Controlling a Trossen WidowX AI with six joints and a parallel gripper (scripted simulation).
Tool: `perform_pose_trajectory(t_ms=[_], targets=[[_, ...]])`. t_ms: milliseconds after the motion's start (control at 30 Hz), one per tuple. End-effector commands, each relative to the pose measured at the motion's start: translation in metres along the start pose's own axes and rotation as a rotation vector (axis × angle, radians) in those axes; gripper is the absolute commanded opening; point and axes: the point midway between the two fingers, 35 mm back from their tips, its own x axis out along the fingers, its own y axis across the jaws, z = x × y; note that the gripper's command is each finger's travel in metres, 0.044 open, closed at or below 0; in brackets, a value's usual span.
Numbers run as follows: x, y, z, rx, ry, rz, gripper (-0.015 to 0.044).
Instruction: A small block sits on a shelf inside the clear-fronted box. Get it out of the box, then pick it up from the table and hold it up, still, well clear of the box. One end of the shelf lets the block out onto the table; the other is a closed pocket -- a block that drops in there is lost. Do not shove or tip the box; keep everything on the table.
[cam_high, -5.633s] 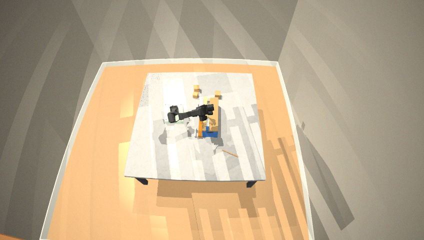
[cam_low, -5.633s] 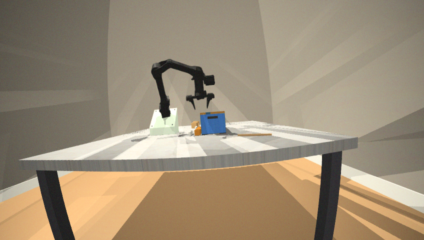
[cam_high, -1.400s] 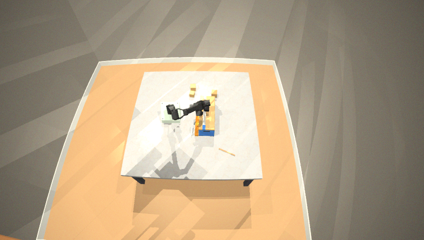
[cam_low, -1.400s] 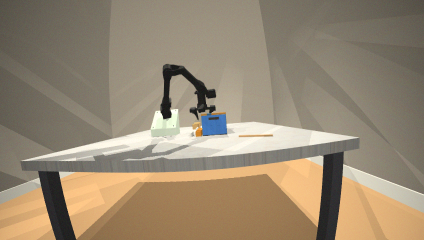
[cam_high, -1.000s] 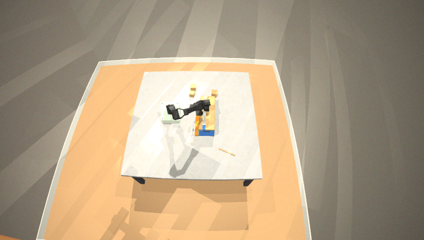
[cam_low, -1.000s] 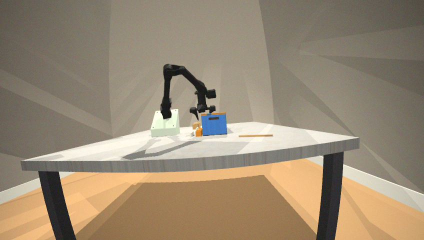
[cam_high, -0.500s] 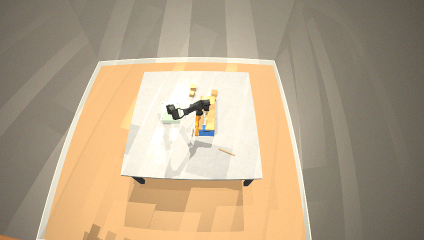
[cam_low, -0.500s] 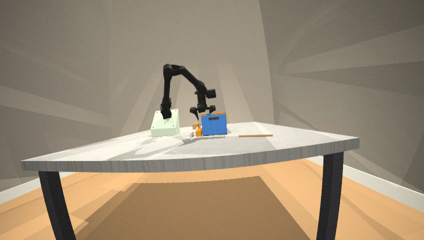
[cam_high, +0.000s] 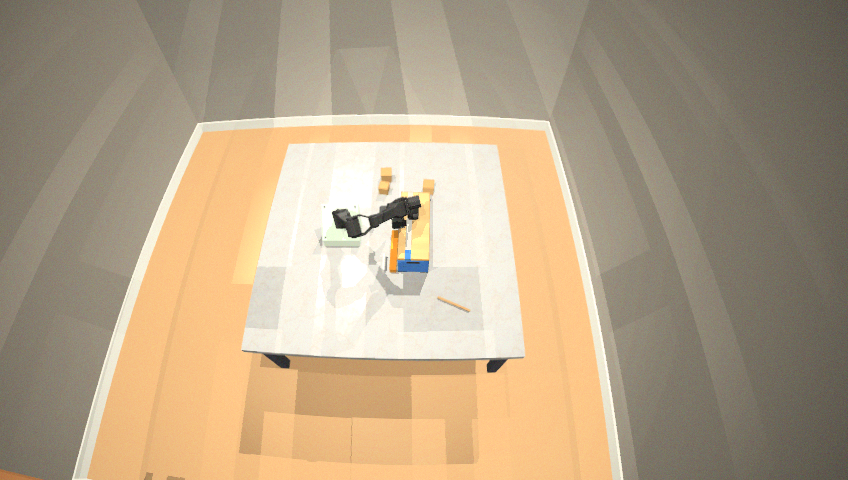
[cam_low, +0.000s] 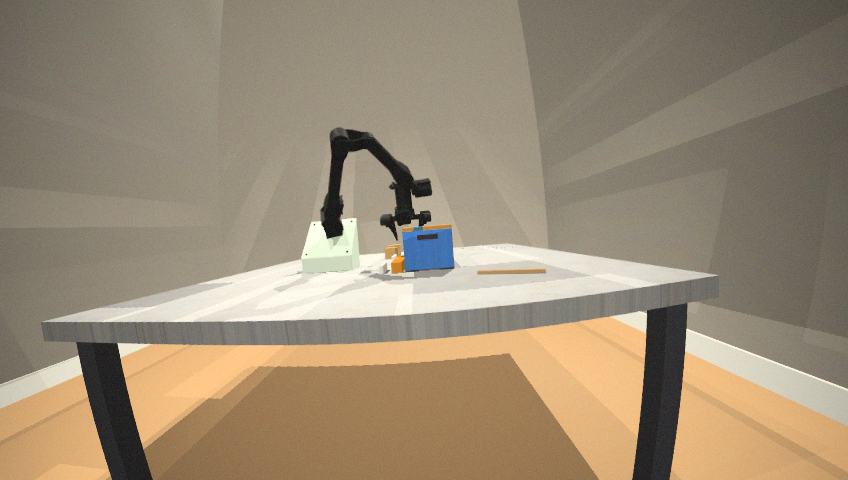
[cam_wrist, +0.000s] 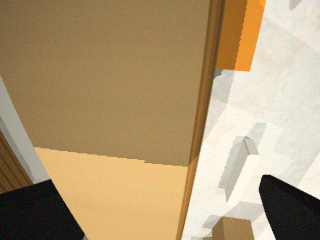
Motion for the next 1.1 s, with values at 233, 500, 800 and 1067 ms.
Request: perform_pose_trajectory(t_ms=[233,500,800,1067], targets=[[0.005,0.000,-0.012,0.003,0.004,-0.003,0.0400],[0.007,0.000,-0.020,0.003,0.005,-0.002,0.0400],[0.010,0.000,-0.029,0.003,0.005,-0.002,0.0400],[0.013,0.000,-0.036,0.003,0.006,-0.002,0.0400]])
